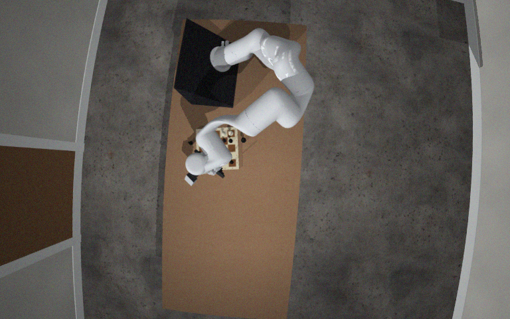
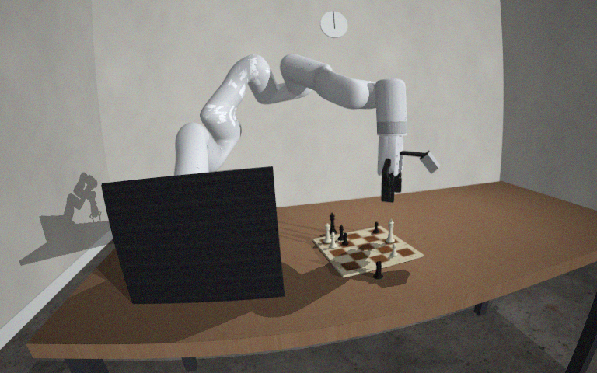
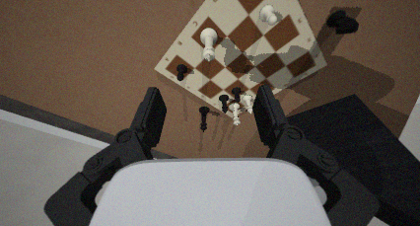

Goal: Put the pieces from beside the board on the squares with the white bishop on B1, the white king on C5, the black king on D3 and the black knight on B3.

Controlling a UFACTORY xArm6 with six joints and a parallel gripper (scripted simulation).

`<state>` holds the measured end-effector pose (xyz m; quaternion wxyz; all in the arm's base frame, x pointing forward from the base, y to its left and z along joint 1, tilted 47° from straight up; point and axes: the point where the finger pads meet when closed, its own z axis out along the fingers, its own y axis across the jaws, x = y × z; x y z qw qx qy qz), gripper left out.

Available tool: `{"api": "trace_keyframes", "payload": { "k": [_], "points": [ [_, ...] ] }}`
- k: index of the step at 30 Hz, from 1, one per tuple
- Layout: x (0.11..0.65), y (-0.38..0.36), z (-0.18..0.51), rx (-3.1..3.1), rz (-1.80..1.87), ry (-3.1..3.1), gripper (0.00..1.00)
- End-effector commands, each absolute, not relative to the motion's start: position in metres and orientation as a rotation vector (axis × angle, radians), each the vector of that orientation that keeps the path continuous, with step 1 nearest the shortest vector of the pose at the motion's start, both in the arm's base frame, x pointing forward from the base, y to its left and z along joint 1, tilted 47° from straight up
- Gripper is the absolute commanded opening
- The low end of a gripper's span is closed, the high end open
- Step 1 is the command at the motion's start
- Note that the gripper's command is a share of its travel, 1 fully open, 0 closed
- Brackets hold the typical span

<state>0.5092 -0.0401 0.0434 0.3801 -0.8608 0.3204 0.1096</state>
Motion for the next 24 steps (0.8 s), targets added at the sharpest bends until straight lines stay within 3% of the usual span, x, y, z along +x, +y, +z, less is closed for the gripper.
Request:
{"api": "trace_keyframes", "payload": {
  "k": [1, 24],
  "points": [
    [0.510, -0.041, 0.045, -2.201, 0.271, 0.811, 1.00],
    [0.476, -0.010, 0.083, -2.335, -0.065, 0.008, 1.00]
  ]
}}
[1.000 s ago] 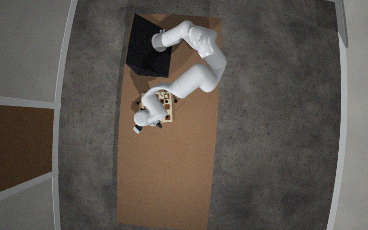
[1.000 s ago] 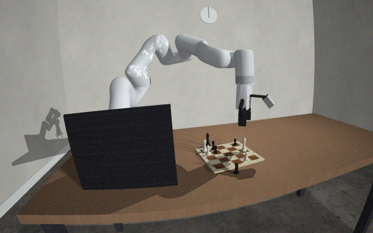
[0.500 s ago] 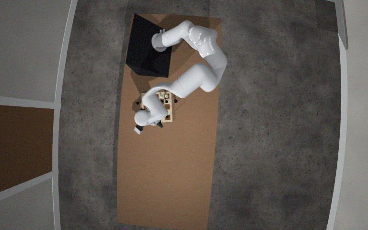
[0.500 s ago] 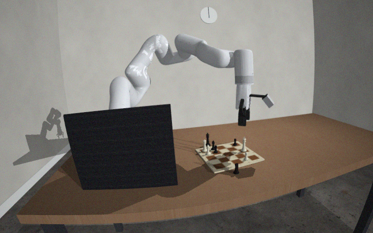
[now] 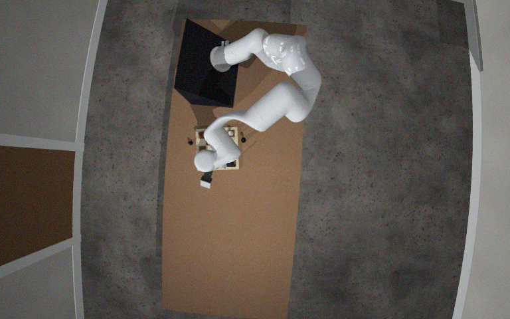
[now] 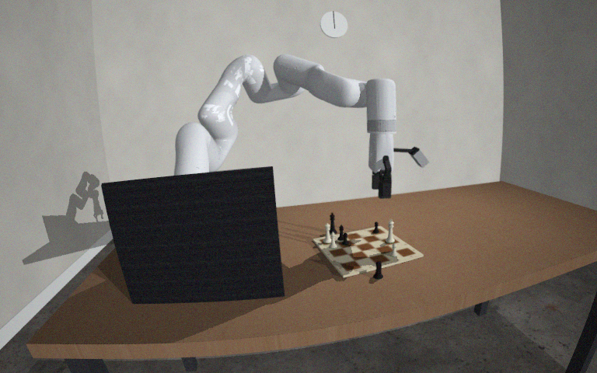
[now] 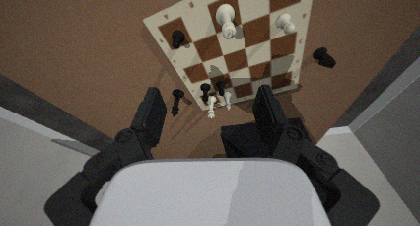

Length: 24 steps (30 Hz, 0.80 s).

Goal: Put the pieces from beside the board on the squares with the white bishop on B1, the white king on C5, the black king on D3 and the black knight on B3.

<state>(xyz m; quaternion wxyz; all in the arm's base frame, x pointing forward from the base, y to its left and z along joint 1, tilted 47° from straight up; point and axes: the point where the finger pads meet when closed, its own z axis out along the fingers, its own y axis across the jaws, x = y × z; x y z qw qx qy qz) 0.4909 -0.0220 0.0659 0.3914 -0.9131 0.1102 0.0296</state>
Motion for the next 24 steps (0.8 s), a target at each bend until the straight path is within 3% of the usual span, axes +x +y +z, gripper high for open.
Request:
{"api": "trace_keyframes", "payload": {
  "k": [1, 24],
  "points": [
    [0.473, -0.007, 0.086, -2.336, -0.082, -0.039, 1.00],
    [0.403, 0.041, 0.126, -2.149, -0.443, -1.073, 1.00]
  ]
}}
